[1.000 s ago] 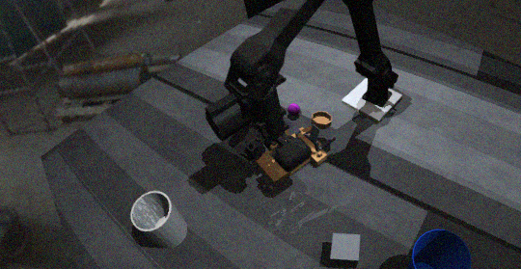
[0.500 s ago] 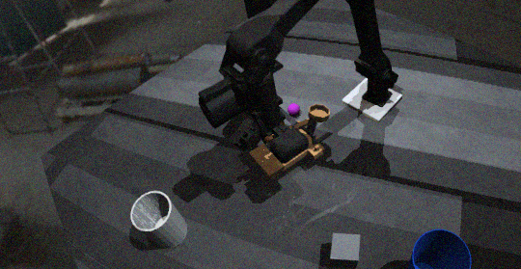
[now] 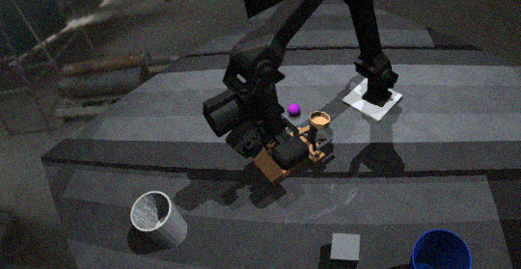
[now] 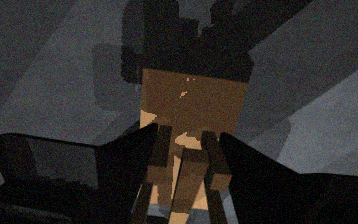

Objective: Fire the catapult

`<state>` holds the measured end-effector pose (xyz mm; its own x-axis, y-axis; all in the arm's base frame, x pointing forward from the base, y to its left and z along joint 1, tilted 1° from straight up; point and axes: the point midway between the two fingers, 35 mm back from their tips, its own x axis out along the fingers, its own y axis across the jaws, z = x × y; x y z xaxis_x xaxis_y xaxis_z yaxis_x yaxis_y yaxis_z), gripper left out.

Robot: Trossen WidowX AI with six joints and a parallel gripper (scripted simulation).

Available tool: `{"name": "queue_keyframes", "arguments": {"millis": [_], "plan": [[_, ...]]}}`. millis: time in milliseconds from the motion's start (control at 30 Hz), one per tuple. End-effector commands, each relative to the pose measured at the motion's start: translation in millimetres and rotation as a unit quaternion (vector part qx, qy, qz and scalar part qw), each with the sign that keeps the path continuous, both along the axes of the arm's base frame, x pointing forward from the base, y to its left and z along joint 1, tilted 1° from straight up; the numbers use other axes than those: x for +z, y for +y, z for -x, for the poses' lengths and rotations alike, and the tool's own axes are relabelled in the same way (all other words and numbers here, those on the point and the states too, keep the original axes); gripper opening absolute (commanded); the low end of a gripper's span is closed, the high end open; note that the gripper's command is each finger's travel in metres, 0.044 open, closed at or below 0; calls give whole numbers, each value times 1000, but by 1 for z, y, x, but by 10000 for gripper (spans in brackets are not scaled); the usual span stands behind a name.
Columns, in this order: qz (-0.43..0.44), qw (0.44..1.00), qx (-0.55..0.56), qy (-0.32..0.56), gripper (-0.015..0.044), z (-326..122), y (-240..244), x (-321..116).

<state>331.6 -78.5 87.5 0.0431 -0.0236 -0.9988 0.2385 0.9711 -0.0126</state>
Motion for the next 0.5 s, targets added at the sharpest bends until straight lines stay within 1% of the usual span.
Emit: {"name": "queue_keyframes", "arguments": {"millis": [0, 200, 400, 467], "plan": [[0, 1000, 0, -1, 0, 0, 0, -5], [0, 1000, 0, 0, 0, 0, 0, -15], [0, 1000, 0, 1, 0, 0, 0, -12], [0, 1000, 0, 1, 52, 0, 0, -12]]}}
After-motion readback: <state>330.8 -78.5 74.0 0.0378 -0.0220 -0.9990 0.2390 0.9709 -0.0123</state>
